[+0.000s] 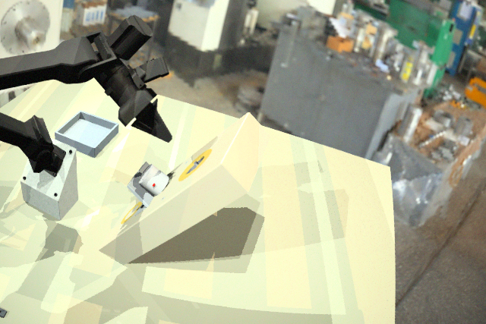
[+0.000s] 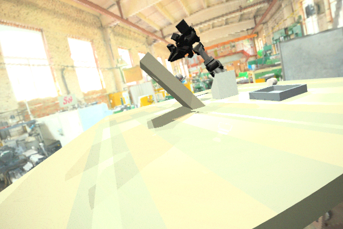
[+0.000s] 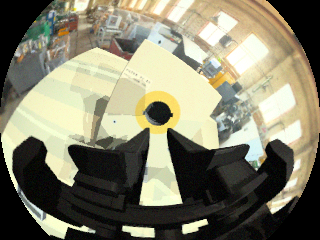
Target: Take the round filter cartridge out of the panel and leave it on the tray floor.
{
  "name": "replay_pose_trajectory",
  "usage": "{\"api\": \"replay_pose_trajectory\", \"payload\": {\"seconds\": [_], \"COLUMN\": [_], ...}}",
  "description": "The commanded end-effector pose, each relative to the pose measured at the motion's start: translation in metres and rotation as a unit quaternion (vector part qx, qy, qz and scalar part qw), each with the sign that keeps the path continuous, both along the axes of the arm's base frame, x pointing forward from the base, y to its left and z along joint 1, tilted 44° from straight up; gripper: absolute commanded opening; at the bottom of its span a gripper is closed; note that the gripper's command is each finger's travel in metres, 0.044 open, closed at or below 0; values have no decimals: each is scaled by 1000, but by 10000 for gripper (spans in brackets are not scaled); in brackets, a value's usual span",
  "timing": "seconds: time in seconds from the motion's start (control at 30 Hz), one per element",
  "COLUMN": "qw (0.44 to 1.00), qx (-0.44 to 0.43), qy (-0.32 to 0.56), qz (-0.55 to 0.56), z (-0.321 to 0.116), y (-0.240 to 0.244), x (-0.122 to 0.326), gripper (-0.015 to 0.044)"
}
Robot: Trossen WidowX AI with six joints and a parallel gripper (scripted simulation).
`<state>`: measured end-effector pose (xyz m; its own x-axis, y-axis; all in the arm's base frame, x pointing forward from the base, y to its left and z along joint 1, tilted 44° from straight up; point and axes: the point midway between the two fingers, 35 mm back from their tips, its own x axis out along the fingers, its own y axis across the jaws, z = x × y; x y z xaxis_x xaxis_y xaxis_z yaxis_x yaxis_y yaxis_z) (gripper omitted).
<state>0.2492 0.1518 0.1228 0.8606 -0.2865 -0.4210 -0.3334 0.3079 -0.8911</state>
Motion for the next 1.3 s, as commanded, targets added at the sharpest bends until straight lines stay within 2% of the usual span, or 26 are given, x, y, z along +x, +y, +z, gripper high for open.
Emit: {"api": "replay_pose_trajectory", "payload": {"seconds": [0.0,0.27,0.57,0.67,0.8,1.03,1.27], "qw": [1000,1000,1000,1000,996,944,942], "qx": [-7,-7,-6,-6,50,168,171], "qy": [2,2,5,5,25,42,41], "qz": [-1,-1,0,0,-66,-281,-287], "z": [2,2,53,58,30,-32,-34], "y": [2,2,52,56,33,-34,-36], "x": [2,2,-4,-5,-9,-37,-37], "gripper": [96,96,332,411,306,305,305]}}
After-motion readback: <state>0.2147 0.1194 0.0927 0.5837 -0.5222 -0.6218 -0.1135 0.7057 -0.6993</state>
